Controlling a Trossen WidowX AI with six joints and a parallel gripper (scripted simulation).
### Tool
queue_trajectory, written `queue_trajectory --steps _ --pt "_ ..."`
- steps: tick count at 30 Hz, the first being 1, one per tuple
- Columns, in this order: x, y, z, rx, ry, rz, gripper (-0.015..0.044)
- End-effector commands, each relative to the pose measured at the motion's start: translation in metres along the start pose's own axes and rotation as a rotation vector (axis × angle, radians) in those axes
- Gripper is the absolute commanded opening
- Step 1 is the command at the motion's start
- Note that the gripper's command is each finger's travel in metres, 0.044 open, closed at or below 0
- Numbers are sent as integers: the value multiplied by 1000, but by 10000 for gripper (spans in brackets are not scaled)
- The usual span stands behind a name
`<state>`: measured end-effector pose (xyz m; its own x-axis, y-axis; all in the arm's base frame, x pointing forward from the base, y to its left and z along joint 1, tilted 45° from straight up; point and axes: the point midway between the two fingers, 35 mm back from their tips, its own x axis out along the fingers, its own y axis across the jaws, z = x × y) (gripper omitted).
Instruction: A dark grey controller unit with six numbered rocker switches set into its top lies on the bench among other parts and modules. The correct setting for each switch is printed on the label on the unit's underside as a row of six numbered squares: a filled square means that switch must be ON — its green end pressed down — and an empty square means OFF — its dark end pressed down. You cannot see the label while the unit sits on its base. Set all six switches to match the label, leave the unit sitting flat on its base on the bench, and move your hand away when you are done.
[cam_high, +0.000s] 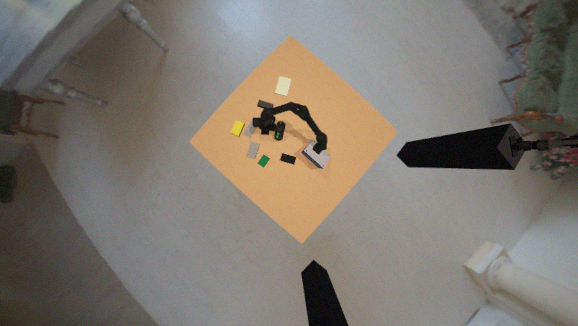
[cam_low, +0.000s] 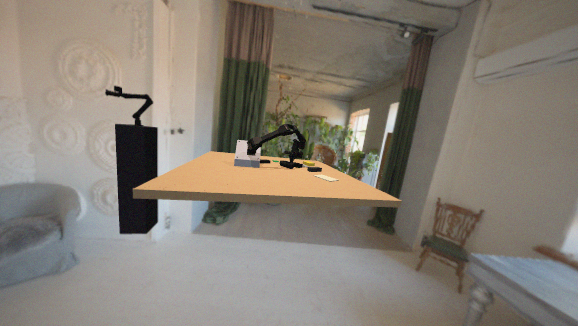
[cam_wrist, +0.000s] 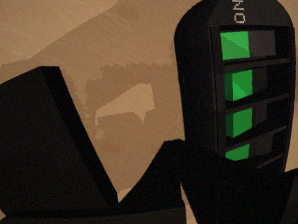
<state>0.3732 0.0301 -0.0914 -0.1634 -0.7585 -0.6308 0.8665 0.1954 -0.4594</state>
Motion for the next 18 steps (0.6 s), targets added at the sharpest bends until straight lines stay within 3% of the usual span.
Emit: queue_trajectory --steps 1,18 --pt "10 0 -1 -12 -5 -7 0" --pt "22 1 -1 -12 -6 -8 0"
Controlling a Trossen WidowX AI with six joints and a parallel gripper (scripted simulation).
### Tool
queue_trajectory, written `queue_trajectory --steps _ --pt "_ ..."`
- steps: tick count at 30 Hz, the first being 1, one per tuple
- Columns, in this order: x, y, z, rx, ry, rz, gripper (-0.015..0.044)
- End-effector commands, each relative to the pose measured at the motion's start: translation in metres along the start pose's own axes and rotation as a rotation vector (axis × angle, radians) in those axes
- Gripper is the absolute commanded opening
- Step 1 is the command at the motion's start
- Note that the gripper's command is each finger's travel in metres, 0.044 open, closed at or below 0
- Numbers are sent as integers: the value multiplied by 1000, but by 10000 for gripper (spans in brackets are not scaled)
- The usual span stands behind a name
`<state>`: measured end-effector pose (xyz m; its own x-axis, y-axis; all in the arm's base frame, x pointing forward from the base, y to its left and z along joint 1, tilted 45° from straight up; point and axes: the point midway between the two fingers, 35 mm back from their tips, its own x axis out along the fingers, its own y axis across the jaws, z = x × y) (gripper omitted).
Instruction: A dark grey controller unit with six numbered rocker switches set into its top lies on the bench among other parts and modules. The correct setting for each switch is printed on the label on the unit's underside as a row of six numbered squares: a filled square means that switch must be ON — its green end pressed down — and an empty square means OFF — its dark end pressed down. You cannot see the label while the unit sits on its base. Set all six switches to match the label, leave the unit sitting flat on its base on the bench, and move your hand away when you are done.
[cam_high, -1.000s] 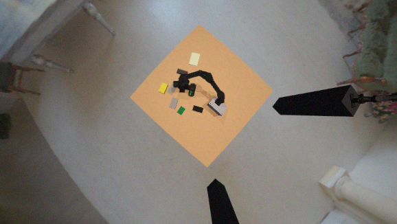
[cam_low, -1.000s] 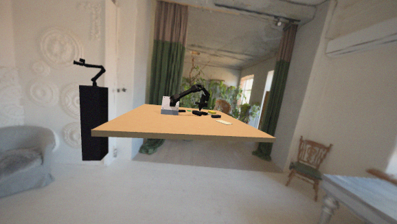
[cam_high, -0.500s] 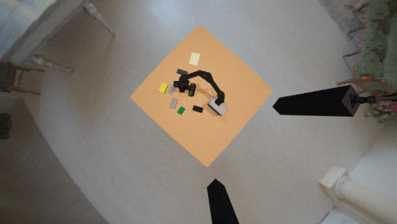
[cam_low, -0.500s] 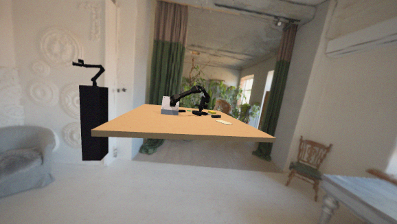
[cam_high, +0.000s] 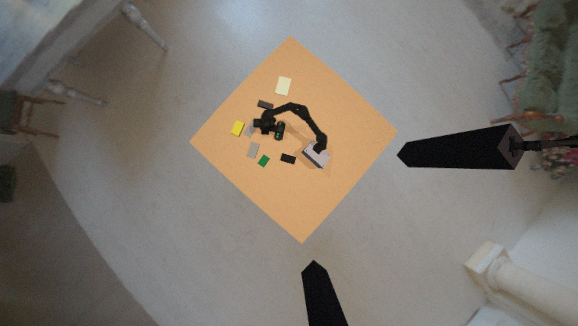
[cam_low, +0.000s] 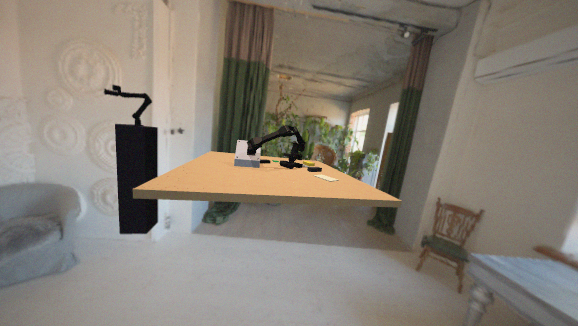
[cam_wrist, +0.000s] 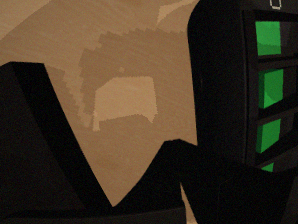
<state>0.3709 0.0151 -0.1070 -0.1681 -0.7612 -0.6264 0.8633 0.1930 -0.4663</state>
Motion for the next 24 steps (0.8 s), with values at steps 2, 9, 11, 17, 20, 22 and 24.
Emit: queue_trajectory --steps 2,9,11,17,20,22,24 --pt "1 -2 0 -7 -3 -1 0" --pt "2 -5 0 -7 -3 -1 0" --pt "2 -5 0 -7 -3 -1 0" --pt "3 -11 0 -8 -4 -2 0" --pt "4 -14 0 -8 -4 -2 0" --pt "4 -16 1 -8 -4 -2 0" --pt "4 -19 1 -8 -4 -2 0"
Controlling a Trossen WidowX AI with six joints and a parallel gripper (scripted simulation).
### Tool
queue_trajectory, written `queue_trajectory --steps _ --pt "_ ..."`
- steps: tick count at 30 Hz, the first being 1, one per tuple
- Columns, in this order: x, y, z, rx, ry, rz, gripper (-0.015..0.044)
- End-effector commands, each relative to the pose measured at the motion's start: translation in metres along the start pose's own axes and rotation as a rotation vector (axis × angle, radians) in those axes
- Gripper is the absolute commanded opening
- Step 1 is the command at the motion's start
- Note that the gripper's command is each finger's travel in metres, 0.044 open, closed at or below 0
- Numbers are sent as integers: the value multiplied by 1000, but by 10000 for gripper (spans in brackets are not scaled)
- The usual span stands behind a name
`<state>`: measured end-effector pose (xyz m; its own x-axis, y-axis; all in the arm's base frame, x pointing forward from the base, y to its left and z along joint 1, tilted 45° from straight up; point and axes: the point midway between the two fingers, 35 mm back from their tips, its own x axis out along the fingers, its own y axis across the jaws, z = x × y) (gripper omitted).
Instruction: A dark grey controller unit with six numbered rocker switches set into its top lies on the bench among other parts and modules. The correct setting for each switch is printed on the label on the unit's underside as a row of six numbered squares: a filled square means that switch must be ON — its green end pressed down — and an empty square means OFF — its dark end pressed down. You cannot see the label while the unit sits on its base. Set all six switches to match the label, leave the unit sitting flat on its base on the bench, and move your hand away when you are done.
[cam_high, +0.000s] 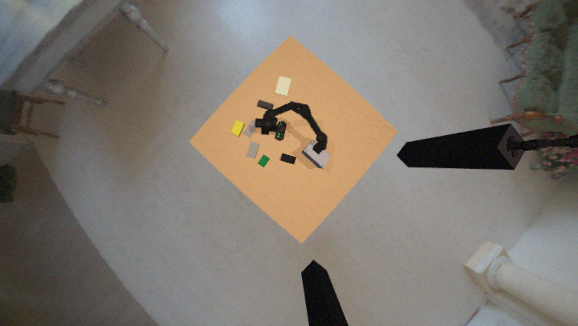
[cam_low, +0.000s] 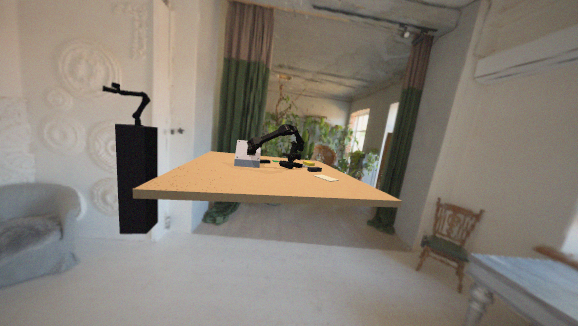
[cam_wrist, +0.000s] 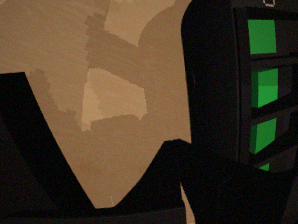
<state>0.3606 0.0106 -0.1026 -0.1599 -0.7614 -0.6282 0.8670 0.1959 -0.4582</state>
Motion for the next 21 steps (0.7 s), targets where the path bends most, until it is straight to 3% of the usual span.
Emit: queue_trajectory --steps 1,21 --pt "2 -8 0 -13 -1 -10 0" --pt "8 -32 0 -14 -1 -12 0"
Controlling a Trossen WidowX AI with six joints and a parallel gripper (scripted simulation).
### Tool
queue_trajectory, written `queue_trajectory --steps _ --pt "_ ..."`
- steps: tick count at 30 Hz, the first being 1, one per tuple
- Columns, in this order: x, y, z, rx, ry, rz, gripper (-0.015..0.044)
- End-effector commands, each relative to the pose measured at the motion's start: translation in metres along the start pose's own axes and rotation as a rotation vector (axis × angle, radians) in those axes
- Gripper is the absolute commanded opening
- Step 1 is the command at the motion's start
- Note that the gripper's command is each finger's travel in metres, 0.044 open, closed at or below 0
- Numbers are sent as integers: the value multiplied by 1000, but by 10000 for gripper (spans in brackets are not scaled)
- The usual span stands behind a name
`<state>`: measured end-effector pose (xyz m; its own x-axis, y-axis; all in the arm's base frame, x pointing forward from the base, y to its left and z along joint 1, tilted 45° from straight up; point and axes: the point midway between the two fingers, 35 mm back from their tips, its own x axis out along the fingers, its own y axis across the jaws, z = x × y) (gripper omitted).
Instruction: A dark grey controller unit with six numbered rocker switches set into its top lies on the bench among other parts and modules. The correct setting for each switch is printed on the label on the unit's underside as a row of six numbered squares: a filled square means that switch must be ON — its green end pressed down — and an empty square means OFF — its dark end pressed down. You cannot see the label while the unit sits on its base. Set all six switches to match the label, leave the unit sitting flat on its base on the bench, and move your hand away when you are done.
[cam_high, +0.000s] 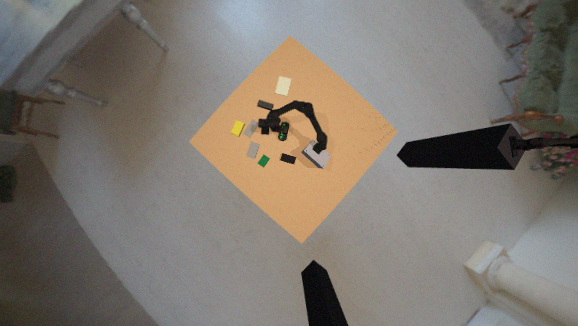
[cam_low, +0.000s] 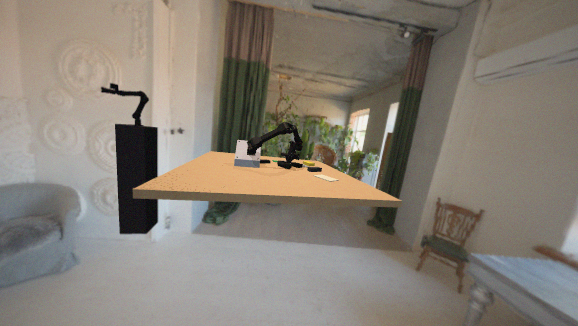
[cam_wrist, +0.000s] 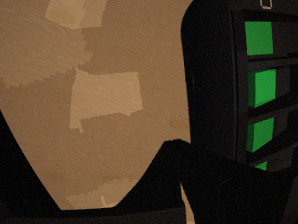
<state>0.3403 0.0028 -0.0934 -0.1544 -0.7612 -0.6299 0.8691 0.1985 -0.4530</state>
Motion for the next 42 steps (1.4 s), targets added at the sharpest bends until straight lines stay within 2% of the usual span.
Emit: queue_trajectory --steps 1,9,31,38,42 --pt "-1 1 0 0 0 0 0" --pt "-51 25 -2 -15 3 -13 0" --pt "-46 -6 1 -24 -1 -18 0" --pt "-93 -12 0 -25 2 -18 184" --pt "-94 -12 0 -25 2 -18 289"
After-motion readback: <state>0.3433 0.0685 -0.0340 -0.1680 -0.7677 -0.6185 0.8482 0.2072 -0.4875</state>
